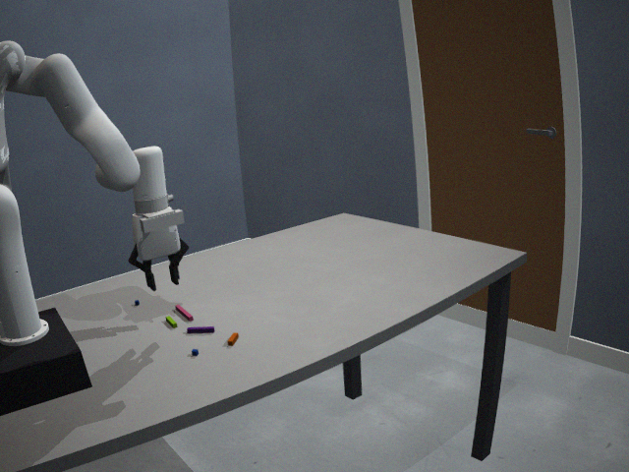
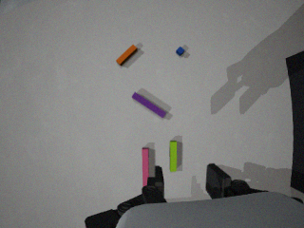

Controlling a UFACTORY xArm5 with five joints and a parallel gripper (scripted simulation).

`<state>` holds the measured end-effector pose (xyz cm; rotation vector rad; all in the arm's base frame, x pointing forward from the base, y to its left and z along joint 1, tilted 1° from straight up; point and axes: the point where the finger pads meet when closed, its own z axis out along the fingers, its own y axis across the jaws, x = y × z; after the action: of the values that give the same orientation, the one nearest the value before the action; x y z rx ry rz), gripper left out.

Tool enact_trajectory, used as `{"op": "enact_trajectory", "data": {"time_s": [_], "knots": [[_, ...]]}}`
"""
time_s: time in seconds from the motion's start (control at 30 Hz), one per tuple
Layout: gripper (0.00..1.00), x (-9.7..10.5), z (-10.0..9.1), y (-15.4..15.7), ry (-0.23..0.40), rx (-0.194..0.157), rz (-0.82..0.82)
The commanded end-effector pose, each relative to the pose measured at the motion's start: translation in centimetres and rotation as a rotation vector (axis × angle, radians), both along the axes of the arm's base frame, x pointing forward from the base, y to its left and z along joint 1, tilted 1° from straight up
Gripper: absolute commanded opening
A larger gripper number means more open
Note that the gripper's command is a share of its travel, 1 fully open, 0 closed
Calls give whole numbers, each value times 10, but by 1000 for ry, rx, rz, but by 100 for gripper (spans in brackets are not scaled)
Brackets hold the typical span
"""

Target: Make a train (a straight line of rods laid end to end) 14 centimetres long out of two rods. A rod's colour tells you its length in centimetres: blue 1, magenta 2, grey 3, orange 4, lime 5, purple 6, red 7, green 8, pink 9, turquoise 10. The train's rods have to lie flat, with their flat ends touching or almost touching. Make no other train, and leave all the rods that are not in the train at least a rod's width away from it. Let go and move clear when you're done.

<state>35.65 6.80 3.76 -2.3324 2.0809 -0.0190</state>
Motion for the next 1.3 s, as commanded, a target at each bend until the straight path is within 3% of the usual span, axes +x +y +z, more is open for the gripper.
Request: {"op": "enact_trajectory", "data": {"time_s": [0.0,0.6,0.77,0.9,0.93,1.27], "knots": [[100,1,2,0,-3,1,0],[100,2,2,1,-3,1,0],[100,34,-15,29,-3,2,5],[100,42,-21,37,-3,2,6],[24,42,-21,37,-3,2,6],[24,42,-21,37,-3,2,6]]}}
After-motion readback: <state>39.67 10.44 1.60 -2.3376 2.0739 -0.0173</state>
